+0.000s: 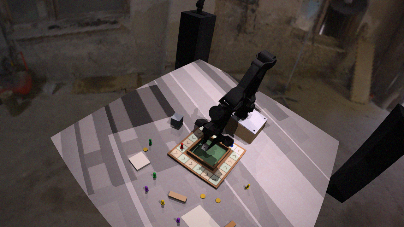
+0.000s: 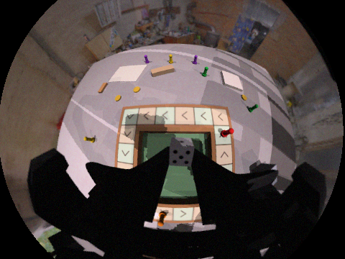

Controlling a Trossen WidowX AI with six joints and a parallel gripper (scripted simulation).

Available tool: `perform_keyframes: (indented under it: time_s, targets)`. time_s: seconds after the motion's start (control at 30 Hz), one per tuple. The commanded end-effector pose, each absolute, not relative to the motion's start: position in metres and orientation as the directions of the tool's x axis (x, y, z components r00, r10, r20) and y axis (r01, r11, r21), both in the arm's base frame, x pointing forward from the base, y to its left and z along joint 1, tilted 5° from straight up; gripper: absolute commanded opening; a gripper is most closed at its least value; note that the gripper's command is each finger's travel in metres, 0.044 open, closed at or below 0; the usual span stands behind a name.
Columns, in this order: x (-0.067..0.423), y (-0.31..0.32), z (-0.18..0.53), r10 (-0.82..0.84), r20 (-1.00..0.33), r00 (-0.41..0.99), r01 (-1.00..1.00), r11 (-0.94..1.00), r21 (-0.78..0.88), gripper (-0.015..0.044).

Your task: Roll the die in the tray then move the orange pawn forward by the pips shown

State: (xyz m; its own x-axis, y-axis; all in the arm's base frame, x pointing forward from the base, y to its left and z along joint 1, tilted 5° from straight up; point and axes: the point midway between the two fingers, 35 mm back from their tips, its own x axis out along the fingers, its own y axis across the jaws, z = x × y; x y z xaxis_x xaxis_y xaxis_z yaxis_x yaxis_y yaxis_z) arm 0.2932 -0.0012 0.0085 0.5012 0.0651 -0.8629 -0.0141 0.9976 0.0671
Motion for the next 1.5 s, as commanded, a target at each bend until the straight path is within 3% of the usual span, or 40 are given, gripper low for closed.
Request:
perform_keyframes:
  time_s: [0.0, 0.17, 0.43, 0.83, 1.47]
  targets:
    - [0.292, -0.001, 0.007, 0.067, -0.749, 0.659, -0.014, 0.997, 0.077, 0.0]
    - [0.291, -0.001, 0.008, 0.064, -0.666, 0.743, -0.017, 0.997, 0.077, 0.0]
    - [0.295, -0.002, 0.01, 0.064, -0.666, 0.744, -0.017, 0.997, 0.077, 0.0]
    - [0.251, 0.001, 0.047, 0.064, -0.668, 0.742, -0.017, 0.997, 0.077, 0.0]
    - [0.252, 0.0, 0.047, 0.059, -0.667, 0.742, -0.016, 0.997, 0.07, 0.0]
